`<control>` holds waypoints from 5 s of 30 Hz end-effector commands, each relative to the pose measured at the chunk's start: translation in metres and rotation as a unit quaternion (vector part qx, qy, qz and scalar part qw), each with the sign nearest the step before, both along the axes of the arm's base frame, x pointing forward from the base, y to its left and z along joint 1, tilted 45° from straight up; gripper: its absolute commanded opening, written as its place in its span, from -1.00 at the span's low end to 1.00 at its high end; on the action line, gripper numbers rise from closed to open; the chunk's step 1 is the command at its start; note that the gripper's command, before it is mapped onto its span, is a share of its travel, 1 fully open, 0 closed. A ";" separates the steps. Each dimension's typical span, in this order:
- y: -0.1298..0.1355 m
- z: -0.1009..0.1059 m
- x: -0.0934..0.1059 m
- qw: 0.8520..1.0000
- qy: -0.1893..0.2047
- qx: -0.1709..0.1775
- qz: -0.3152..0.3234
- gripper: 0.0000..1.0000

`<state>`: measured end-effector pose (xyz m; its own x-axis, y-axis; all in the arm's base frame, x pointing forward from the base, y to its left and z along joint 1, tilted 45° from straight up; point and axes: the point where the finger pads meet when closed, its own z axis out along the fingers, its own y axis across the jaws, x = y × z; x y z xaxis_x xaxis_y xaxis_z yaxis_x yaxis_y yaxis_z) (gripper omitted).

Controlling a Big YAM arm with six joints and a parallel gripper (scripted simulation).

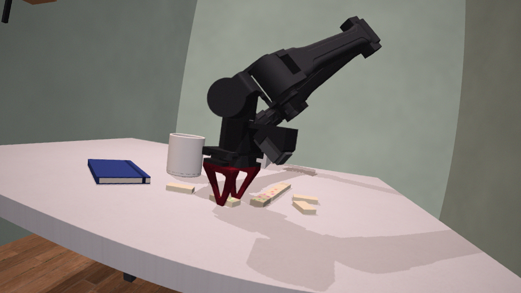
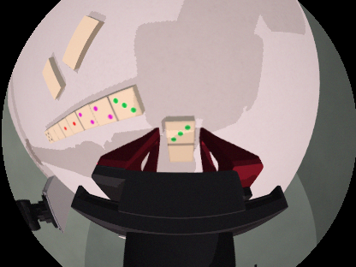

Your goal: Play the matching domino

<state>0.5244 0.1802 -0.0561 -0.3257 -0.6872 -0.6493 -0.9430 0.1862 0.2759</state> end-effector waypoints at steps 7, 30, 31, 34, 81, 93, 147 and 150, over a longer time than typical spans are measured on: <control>-0.006 -0.002 0.003 1.000 0.002 0.001 -0.008 -0.13; -0.010 -0.007 0.002 1.000 0.008 0.002 -0.014 -0.13; -0.010 -0.007 0.002 1.000 0.008 0.002 -0.014 -0.13; -0.010 -0.007 0.002 1.000 0.008 0.002 -0.014 -0.13; -0.015 -0.010 0.002 1.000 0.011 0.001 -0.019 -0.13; -0.012 -0.007 0.002 1.000 0.008 0.001 -0.015 -0.56; -0.015 -0.009 0.002 1.000 0.010 0.001 -0.018 -0.56; -0.015 -0.009 0.002 1.000 0.010 0.001 -0.018 -0.56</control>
<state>0.5230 0.1767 -0.0596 -0.3362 -0.6852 -0.6462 -0.9392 0.1930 0.2840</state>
